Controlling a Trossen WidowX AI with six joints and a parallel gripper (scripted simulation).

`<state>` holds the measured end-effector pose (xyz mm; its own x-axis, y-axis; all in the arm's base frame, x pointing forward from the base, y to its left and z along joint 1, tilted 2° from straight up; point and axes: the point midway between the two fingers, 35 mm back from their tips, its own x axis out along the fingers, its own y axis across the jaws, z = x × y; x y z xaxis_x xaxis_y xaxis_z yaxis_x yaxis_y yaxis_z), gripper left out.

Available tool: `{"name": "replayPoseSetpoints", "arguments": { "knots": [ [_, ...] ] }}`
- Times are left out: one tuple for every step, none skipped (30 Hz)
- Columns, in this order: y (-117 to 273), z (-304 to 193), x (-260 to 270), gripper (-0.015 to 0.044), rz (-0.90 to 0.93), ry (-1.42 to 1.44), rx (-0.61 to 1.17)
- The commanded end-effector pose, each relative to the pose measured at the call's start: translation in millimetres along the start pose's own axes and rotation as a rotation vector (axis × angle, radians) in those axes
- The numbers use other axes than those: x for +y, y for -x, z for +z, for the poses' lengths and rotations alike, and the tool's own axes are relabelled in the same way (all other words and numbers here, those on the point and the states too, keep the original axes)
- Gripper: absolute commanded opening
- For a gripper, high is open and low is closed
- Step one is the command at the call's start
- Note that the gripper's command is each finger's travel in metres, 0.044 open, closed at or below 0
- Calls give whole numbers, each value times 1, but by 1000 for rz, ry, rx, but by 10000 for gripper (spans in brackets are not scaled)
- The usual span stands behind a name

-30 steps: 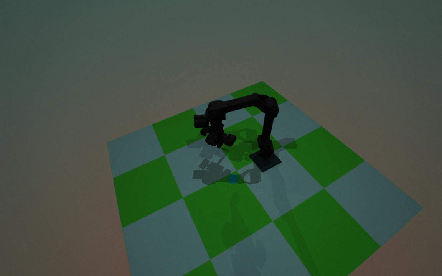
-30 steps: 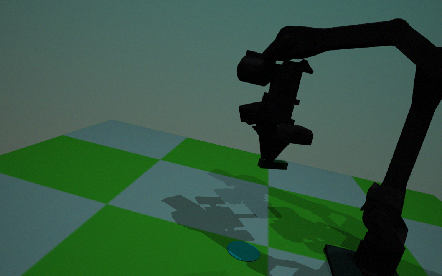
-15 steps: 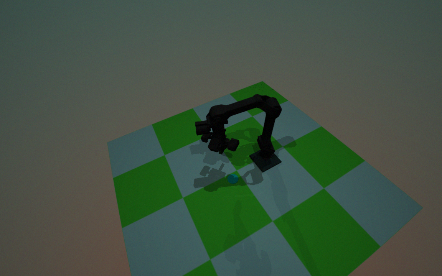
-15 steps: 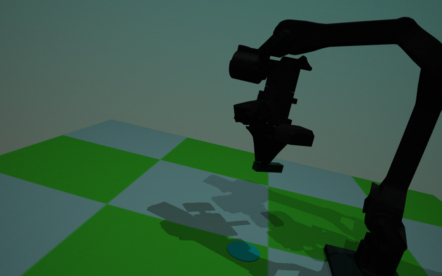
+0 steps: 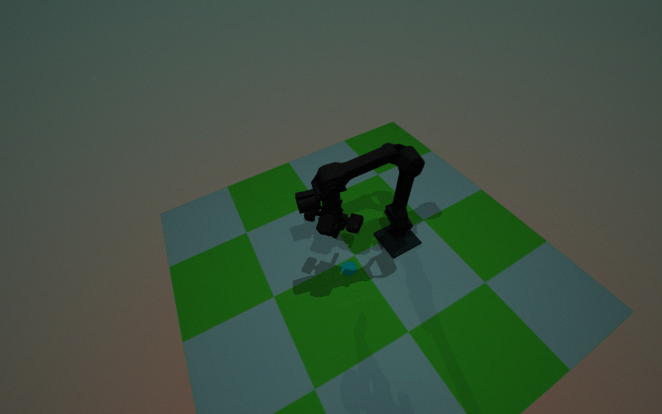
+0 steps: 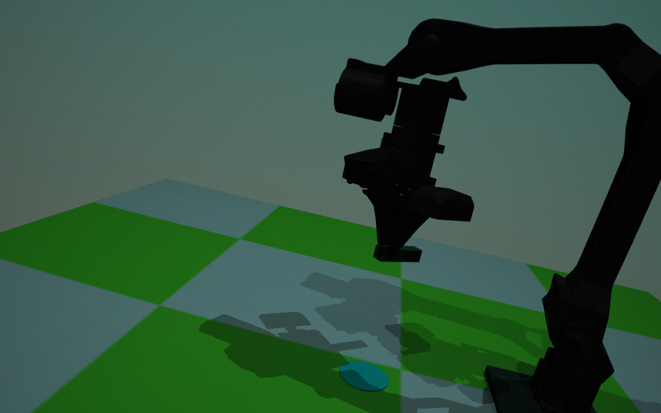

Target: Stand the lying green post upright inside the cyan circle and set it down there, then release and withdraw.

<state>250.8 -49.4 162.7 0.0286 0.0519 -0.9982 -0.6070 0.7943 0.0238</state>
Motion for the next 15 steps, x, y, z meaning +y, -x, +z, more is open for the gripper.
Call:
{"name": "replayPoseSetpoints", "arguments": {
  "knots": [
    [2,6,7,23,-2,11,3],
    [2,7,9,23,-2,14,3],
    [3,9,11,23,-2,18,4],
    [3,10,13,23,-3,21,4],
    [3,12,15,23,-3,24,5],
    [4,13,16,23,-3,28,6],
    [4,15,18,23,-3,31,6],
    [4,16,20,23,-4,35,7],
    [4,18,22,23,-4,38,7],
    [5,19,24,23,-4,41,8],
    [5,20,26,23,-4,45,8],
    [5,22,28,23,-4,48,9],
    [6,23,29,23,-5,51,9],
    [6,24,31,23,-5,55,10],
    [6,25,33,23,-5,58,10]
  ]
}}
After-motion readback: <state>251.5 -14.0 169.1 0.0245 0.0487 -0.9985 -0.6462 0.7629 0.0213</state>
